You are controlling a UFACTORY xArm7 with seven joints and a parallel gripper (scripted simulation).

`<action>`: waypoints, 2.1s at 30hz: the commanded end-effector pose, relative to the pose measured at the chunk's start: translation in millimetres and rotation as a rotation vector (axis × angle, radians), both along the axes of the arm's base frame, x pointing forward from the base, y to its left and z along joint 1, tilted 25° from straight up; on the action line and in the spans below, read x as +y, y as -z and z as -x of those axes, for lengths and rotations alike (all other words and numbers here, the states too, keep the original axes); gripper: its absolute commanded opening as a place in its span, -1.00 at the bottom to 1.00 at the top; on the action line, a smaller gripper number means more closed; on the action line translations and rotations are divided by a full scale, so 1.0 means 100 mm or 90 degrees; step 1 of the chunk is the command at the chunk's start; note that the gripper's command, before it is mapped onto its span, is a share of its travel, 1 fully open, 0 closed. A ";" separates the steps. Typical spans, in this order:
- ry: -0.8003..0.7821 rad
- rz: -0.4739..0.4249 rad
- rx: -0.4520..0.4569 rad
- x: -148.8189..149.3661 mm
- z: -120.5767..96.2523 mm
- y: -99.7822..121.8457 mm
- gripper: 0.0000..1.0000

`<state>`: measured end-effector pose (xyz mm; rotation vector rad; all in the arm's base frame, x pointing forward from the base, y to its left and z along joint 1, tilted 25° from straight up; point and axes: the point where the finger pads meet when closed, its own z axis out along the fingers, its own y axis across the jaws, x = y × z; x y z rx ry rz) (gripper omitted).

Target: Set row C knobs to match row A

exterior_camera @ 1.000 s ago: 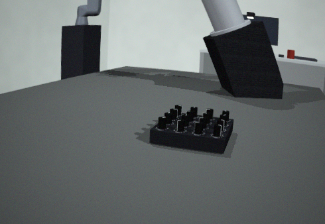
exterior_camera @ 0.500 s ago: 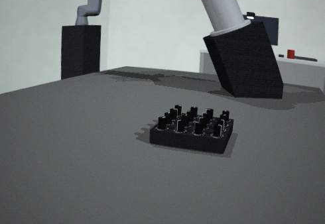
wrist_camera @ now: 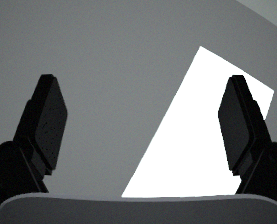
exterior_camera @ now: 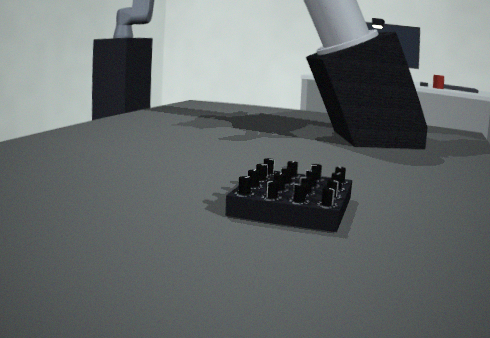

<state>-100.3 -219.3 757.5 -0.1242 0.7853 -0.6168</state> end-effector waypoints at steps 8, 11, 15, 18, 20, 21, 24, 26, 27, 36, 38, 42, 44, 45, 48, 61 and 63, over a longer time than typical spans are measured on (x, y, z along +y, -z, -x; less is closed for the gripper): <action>0.060 0.142 0.047 0.76 -0.33 -0.32 1.00; 0.085 0.205 0.069 1.10 -0.51 -0.41 1.00; 0.107 0.262 0.089 1.40 -0.68 -0.47 1.00; 0.124 0.305 0.103 1.62 -0.82 -0.49 1.00; 0.134 0.334 0.113 1.76 -0.91 -0.50 1.00; 0.140 0.348 0.118 1.84 -0.96 -0.51 1.00; 0.150 0.377 0.128 1.98 -1.06 -0.51 1.00; 0.165 0.419 0.143 2.19 -1.21 -0.50 1.00; 0.169 0.430 0.147 2.24 -1.25 -0.50 1.00; 0.189 0.490 0.168 2.52 -1.48 -0.46 1.00; 0.189 0.490 0.168 2.52 -1.48 -0.46 1.00; 0.189 0.490 0.168 2.52 -1.48 -0.46 1.00; 0.211 0.559 0.192 2.83 -1.75 -0.39 1.00; 0.211 0.561 0.193 2.84 -1.76 -0.39 1.00; 0.213 0.566 0.195 2.87 -1.78 -0.38 1.00; 0.235 0.644 0.222 3.19 -2.10 -0.26 1.00; 0.235 0.644 0.222 3.19 -2.10 -0.26 1.00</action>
